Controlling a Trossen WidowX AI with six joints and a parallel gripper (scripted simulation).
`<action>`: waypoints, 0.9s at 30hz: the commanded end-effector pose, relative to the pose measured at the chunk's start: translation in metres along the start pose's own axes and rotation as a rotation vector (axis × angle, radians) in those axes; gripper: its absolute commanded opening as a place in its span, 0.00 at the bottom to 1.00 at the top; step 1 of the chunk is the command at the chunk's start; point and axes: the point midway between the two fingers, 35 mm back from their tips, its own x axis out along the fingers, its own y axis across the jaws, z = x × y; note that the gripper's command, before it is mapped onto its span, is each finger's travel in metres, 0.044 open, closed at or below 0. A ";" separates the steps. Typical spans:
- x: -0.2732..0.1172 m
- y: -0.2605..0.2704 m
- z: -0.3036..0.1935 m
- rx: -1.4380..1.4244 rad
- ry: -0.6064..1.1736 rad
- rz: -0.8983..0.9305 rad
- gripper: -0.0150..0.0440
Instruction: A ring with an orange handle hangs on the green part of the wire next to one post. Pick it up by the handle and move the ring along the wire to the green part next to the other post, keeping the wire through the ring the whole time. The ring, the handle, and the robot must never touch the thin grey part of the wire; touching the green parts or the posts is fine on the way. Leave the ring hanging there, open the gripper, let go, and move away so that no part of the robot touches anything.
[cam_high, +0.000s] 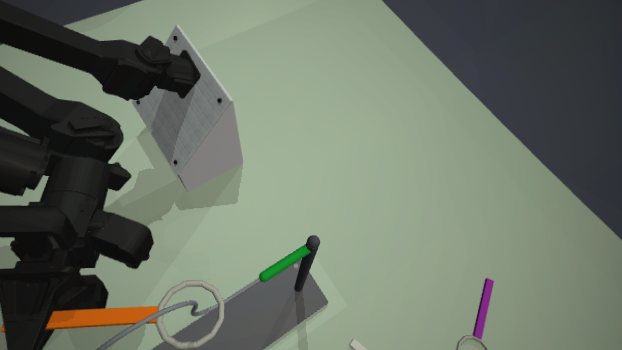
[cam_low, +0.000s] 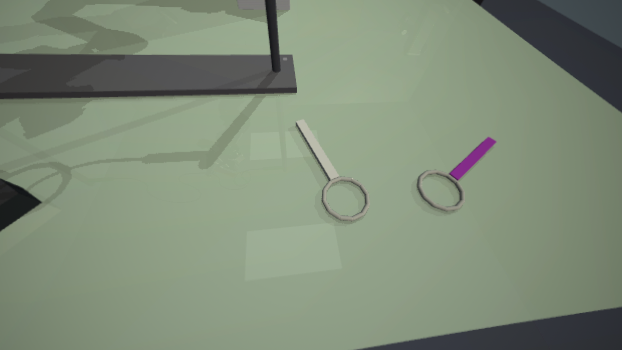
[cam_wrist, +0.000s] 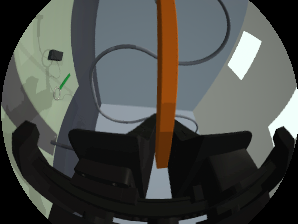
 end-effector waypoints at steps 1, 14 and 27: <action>-0.002 0.011 0.002 0.057 0.002 0.025 0.00; -0.011 0.052 0.009 0.288 0.032 0.154 0.00; -0.022 0.093 0.028 0.560 0.028 0.286 0.00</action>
